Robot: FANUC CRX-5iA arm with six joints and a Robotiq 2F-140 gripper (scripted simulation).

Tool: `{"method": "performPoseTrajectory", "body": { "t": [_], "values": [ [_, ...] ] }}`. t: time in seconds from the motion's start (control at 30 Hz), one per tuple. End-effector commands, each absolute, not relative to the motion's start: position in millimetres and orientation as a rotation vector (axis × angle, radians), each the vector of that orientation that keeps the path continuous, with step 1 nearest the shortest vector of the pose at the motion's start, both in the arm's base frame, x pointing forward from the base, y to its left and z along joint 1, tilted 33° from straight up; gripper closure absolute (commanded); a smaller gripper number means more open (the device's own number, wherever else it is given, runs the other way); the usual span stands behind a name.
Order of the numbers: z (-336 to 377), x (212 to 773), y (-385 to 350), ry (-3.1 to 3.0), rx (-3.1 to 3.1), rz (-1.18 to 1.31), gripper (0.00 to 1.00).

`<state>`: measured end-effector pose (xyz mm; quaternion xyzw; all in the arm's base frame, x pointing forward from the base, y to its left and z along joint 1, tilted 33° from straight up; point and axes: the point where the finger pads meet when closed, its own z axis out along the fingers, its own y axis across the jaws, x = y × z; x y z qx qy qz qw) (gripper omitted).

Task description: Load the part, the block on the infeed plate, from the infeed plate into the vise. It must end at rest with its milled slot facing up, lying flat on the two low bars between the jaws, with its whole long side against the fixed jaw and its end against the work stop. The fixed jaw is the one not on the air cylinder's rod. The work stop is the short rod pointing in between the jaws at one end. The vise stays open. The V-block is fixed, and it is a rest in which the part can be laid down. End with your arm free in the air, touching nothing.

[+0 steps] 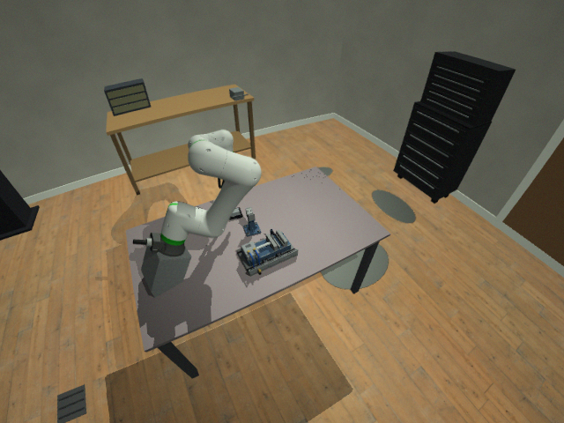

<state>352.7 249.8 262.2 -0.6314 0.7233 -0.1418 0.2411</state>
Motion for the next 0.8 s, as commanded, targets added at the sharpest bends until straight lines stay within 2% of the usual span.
{"method": "performPoseTrajectory", "body": {
  "t": [0.0,0.77],
  "values": [
    [259.5,354.8,250.3,1.978,-1.727,-0.388,0.49],
    [212.7,384.1,255.9,1.978,-1.727,-0.388,0.49]
  ]
}}
